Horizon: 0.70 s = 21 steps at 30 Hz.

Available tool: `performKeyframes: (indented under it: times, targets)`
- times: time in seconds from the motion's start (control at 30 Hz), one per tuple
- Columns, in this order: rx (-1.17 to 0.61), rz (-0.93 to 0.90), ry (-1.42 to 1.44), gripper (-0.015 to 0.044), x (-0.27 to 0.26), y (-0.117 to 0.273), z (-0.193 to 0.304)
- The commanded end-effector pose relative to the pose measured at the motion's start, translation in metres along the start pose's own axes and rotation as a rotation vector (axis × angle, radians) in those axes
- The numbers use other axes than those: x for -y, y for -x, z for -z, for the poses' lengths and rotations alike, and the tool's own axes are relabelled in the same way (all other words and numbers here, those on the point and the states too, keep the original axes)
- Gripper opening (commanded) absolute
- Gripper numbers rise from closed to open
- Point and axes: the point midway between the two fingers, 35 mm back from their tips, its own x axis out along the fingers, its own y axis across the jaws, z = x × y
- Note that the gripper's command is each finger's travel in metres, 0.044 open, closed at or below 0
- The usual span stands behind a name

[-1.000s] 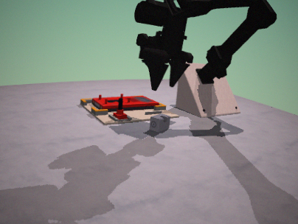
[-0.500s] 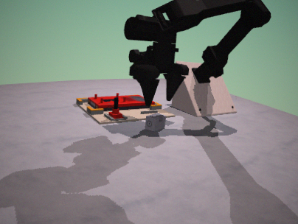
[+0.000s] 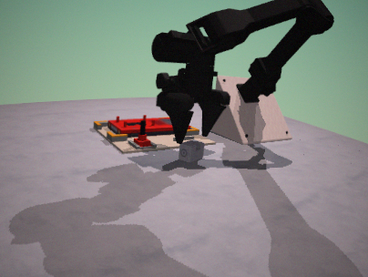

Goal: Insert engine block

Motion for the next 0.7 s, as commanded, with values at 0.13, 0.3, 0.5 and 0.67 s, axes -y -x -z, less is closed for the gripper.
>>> performKeyframes:
  times: [0.13, 0.3, 0.5, 0.67]
  targets:
    - [-0.003, 0.005, -0.009, 0.044, 0.003, -0.014, -0.001]
    - [-0.004, 0.005, -0.009, 0.044, 0.003, -0.022, -0.001]
    - [-0.005, 0.005, -0.01, 0.044, 0.003, -0.031, -0.001]
    - [-0.005, 0.005, -0.01, 0.0335, 0.003, -0.031, -0.001]
